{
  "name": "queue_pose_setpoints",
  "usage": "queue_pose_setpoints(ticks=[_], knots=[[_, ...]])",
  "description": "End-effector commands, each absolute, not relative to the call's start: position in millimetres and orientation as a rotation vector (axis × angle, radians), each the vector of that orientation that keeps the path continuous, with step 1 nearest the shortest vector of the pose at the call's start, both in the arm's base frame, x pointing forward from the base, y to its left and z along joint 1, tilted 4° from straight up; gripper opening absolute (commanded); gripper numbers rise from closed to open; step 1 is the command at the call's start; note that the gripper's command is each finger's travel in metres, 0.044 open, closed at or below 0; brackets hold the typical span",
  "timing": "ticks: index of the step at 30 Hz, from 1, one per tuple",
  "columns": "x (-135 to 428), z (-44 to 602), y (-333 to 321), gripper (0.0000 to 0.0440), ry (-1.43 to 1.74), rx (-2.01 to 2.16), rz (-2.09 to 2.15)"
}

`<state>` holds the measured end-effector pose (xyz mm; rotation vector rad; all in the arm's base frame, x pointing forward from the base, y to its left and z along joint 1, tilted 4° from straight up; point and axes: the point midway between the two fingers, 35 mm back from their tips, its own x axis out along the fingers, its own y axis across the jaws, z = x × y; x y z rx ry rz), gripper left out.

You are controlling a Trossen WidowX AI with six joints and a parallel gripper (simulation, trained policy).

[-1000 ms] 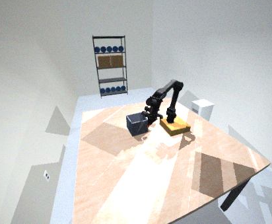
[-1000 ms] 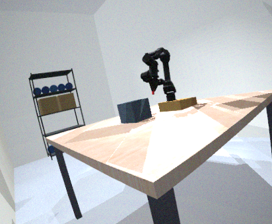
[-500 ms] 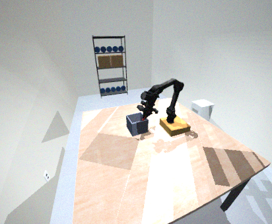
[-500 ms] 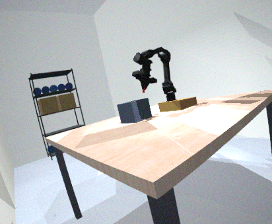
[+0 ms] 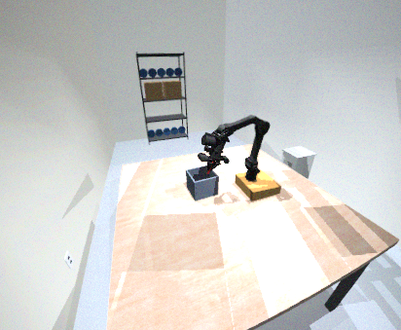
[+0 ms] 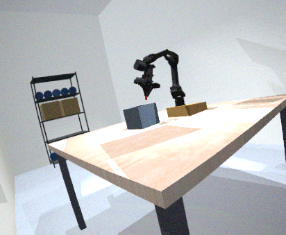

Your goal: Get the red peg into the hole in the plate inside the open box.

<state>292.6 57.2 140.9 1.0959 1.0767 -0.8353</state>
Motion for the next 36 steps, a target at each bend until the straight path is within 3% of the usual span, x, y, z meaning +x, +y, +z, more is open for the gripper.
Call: queue_pose_setpoints(ticks=[1,36], knots=[[296,137,46,0.0000,1.093,1.078,-0.860],[317,67,-1,0.0008,1.240,1.030,-0.917]])
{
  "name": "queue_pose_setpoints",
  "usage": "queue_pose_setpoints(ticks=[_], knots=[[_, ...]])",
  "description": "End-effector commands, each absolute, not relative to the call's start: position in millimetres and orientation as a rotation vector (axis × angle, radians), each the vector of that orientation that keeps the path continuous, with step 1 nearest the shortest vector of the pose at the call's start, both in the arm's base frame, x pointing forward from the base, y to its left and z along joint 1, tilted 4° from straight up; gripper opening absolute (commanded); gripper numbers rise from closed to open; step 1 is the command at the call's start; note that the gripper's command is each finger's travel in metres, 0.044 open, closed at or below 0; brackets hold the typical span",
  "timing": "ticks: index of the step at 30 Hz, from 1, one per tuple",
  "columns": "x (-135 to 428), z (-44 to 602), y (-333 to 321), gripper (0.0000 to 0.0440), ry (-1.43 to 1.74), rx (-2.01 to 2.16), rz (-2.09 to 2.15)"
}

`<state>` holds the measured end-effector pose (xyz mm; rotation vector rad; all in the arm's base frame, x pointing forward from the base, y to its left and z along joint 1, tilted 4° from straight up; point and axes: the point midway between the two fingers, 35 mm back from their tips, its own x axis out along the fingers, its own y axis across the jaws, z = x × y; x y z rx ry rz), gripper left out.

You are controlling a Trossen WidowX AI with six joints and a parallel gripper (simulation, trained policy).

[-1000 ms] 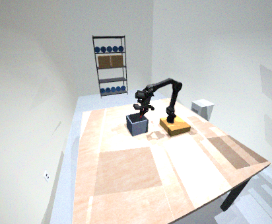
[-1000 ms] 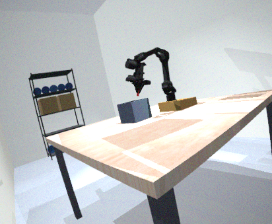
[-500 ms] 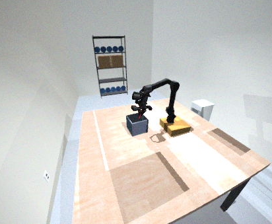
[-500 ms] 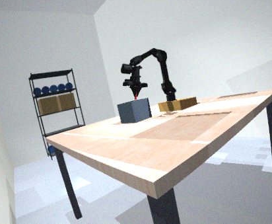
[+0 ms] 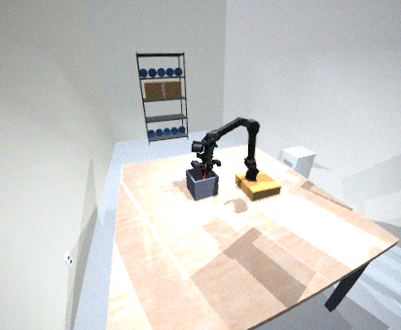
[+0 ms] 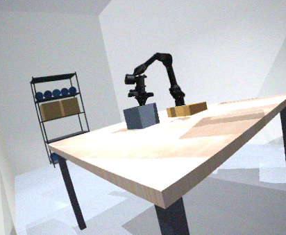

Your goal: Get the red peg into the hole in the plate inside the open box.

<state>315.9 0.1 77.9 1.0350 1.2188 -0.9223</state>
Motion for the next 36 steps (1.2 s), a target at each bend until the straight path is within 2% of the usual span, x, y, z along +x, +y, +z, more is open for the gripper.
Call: queue_pose_setpoints(ticks=[1,18,20,26,33,36], knots=[[318,65,-2,0.0006,1.241,1.029,-0.915],[325,29,-10,0.0003,1.280,0.975,-0.900],[326,26,-11,0.0020,1.286,0.964,-0.903],[326,18,-10,0.0117,1.313,0.940,-0.907],[327,18,-10,0.0113,1.359,0.964,-0.906],[331,22,-11,0.0148,1.378,0.987,-0.893]])
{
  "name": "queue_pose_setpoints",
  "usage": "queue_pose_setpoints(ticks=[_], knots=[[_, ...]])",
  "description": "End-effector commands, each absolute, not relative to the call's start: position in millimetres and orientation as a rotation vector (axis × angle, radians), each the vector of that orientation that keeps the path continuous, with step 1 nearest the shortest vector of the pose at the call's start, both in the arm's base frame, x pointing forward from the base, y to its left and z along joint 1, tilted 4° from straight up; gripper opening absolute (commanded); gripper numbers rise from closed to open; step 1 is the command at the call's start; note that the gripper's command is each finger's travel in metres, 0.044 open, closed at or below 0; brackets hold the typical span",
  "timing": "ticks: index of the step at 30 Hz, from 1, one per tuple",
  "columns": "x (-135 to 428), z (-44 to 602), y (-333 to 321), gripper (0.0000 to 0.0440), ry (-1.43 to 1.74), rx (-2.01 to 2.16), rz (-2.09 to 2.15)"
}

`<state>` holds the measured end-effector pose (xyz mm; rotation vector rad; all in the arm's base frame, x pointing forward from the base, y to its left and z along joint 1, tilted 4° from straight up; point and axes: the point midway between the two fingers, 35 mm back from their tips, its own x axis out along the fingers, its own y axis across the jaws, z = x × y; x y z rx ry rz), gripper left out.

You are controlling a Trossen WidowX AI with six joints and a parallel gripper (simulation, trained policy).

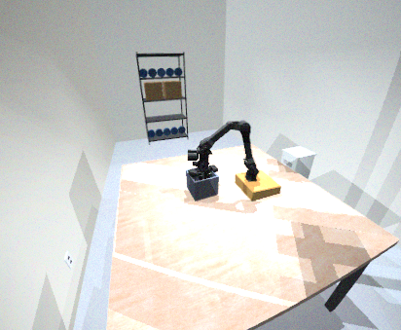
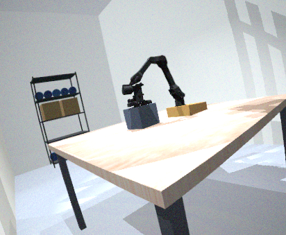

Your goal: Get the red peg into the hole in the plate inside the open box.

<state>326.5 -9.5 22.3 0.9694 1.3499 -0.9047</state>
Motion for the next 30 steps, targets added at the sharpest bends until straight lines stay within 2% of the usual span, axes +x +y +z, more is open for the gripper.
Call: queue_pose_setpoints(ticks=[1,30], knots=[[333,25,-11,0.0155,1.383,0.998,-0.886],[352,60,-27,0.0254,1.476,1.232,-0.800]])
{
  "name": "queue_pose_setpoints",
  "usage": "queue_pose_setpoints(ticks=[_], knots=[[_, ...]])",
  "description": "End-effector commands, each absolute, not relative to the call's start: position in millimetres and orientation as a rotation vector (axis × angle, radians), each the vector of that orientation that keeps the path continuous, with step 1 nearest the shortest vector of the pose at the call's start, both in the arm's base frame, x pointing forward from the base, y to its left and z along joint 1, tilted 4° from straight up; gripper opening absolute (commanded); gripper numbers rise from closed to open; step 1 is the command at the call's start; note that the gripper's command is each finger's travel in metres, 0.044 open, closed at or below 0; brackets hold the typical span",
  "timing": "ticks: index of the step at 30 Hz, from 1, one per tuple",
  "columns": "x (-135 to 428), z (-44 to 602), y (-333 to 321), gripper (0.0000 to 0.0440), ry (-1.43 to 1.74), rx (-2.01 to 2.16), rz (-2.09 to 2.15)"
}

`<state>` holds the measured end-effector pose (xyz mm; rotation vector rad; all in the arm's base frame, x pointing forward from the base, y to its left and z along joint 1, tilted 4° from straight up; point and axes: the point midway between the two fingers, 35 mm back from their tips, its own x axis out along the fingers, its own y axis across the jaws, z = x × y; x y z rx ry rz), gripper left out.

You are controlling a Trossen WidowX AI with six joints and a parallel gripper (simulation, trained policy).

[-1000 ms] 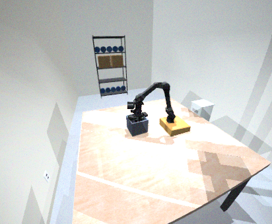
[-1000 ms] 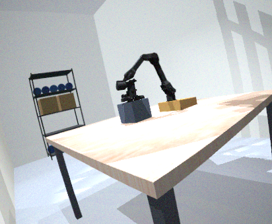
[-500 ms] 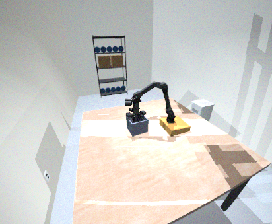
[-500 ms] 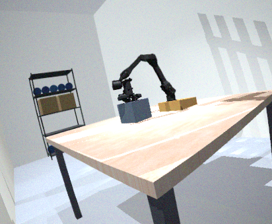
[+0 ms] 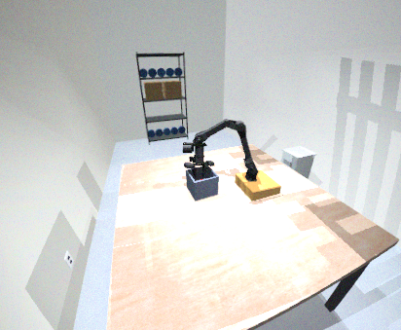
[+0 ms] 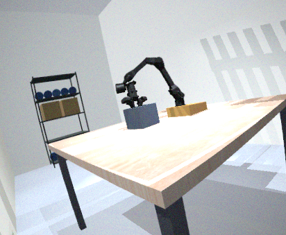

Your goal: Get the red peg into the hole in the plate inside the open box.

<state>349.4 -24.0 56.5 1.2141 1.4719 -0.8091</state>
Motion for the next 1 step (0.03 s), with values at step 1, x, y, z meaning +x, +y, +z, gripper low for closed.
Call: queue_pose_setpoints(ticks=[1], knots=[[352.5,61.2,-27.6,0.0258,1.476,1.238,-0.800]])
